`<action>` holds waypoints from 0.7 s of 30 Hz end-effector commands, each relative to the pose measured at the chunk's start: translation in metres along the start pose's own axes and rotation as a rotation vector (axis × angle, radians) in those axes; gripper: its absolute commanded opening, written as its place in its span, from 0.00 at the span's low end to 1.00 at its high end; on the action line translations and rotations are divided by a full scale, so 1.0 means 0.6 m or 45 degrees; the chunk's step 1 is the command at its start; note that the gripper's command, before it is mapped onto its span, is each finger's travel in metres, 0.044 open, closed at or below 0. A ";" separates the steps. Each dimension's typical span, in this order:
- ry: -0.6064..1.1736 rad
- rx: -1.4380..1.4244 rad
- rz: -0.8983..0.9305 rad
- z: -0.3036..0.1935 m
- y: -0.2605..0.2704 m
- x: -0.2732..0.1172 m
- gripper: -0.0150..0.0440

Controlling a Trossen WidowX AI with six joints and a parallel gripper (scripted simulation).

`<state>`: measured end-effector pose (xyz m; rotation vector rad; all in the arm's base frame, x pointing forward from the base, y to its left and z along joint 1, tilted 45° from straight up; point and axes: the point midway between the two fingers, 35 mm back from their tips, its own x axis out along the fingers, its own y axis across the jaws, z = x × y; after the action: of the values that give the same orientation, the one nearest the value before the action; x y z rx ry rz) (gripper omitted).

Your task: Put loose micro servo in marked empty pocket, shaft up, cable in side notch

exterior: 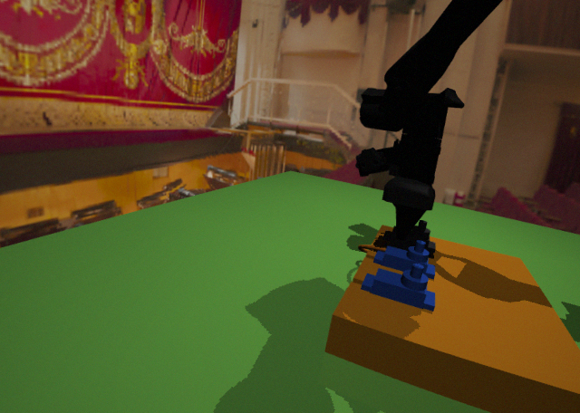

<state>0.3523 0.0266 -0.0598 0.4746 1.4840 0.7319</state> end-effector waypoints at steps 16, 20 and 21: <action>-0.003 0.006 0.007 0.000 -0.001 0.006 0.57; -0.003 0.006 0.005 -0.004 -0.001 -0.043 0.57; -0.002 0.006 0.005 -0.007 0.001 -0.047 0.57</action>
<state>0.3477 0.0202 -0.0537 0.4946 1.4972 0.7371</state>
